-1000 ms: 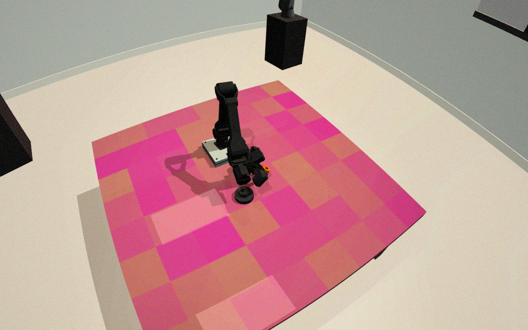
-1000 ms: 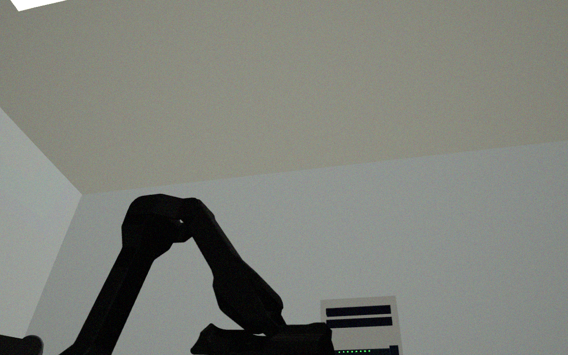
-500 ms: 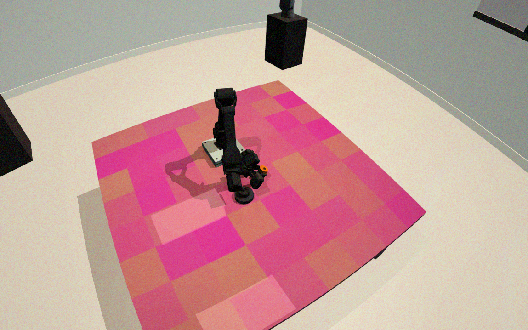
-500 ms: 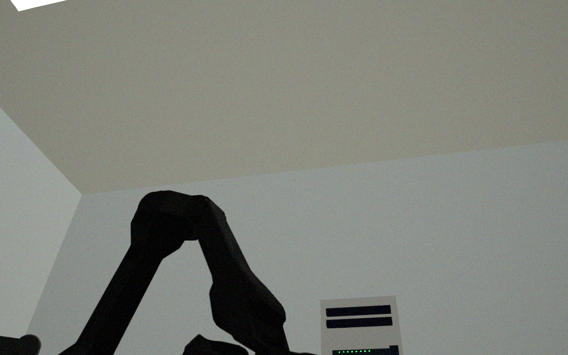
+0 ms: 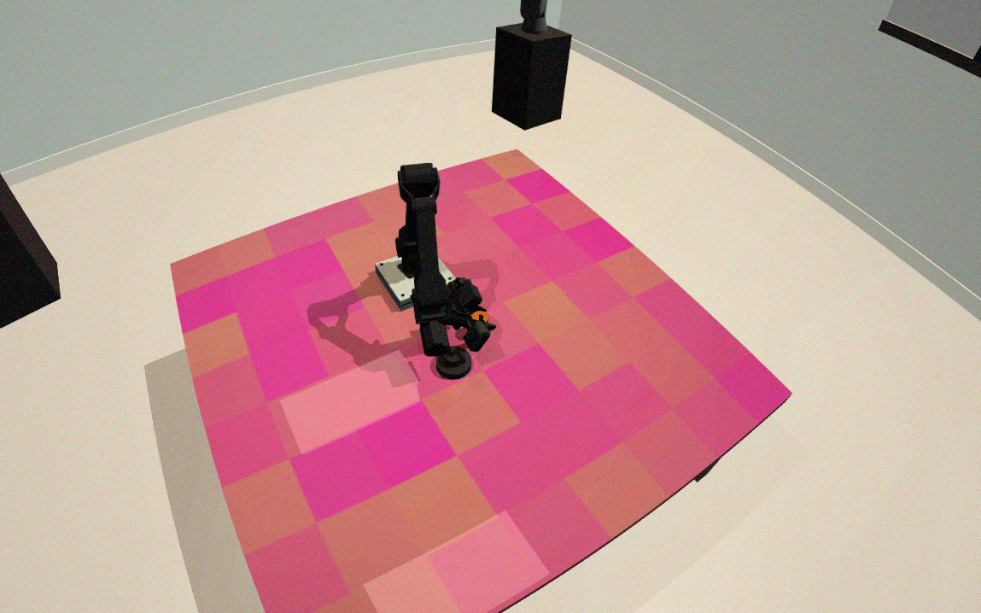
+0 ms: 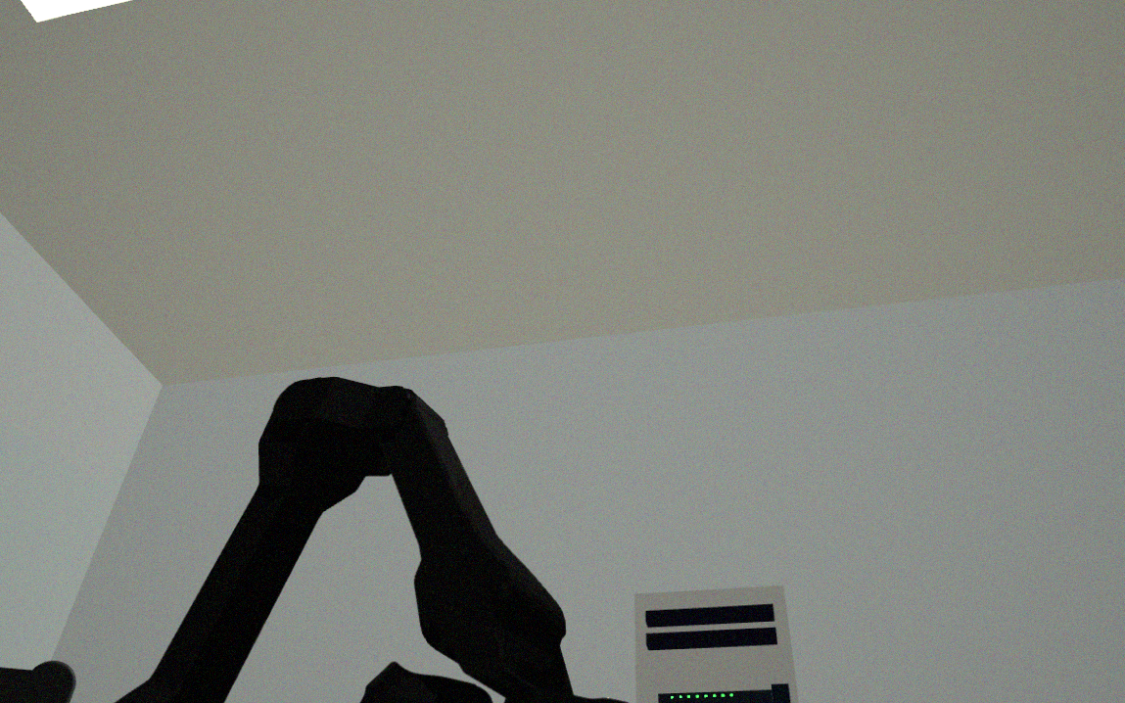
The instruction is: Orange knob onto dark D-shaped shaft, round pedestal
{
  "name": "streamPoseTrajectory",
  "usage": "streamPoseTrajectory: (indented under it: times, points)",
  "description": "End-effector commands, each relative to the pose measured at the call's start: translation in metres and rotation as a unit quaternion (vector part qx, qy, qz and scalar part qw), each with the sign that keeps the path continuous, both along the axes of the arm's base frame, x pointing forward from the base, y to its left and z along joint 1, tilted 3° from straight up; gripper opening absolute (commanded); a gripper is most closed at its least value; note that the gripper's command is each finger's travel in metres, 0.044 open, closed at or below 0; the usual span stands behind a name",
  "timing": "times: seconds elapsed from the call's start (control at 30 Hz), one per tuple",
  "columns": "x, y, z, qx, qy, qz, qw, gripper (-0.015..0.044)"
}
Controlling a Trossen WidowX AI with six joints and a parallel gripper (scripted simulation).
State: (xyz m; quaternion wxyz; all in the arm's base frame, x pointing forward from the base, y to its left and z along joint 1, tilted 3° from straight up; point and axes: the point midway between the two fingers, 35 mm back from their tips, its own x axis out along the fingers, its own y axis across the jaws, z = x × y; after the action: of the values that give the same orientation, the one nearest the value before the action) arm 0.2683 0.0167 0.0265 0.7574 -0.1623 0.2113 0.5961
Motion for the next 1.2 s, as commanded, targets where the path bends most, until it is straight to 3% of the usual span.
streamPoseTrajectory:
  times: [0.0,0.27,0.5,0.8,0.97,1.17]
  points:
    - [0.000,0.000,0.000,0.000,0.000,0.000,1.000,0.0260]
    - [0.000,0.000,0.000,0.000,0.000,0.000,1.000,0.0260]
    - [0.000,0.000,0.000,0.000,0.000,0.000,1.000,0.0440]
    - [0.000,0.000,0.003,0.000,0.000,0.000,1.000,0.0440]
    - [0.001,-0.003,0.077,0.000,0.000,0.000,1.000,0.0440]
    - [0.000,-0.003,0.080,0.000,0.000,0.000,1.000,0.0440]
